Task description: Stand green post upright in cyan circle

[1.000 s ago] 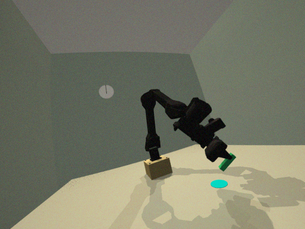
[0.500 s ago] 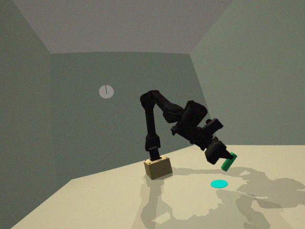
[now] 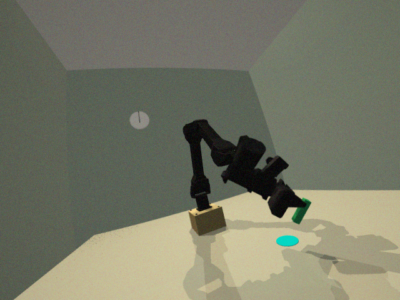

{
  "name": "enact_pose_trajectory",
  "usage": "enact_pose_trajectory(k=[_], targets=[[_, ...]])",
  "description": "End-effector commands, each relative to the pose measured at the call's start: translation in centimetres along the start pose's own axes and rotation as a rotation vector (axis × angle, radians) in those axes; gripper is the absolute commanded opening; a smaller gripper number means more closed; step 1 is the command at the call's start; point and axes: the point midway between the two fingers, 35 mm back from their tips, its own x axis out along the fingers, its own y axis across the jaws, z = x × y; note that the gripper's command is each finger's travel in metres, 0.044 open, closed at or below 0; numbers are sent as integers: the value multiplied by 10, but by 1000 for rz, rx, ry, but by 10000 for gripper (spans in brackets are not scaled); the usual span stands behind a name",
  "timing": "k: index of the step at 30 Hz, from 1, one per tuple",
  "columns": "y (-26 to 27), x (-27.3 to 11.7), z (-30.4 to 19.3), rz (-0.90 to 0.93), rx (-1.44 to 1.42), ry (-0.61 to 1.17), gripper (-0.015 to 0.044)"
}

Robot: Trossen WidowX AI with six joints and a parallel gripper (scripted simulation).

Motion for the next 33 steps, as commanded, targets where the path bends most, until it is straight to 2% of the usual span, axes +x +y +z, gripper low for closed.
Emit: enact_pose_trajectory(k=[1, 33], targets=[[0, -2, 2, 4, -2, -32, 23], [2, -15, 0, 42, -39, -224, 23]])
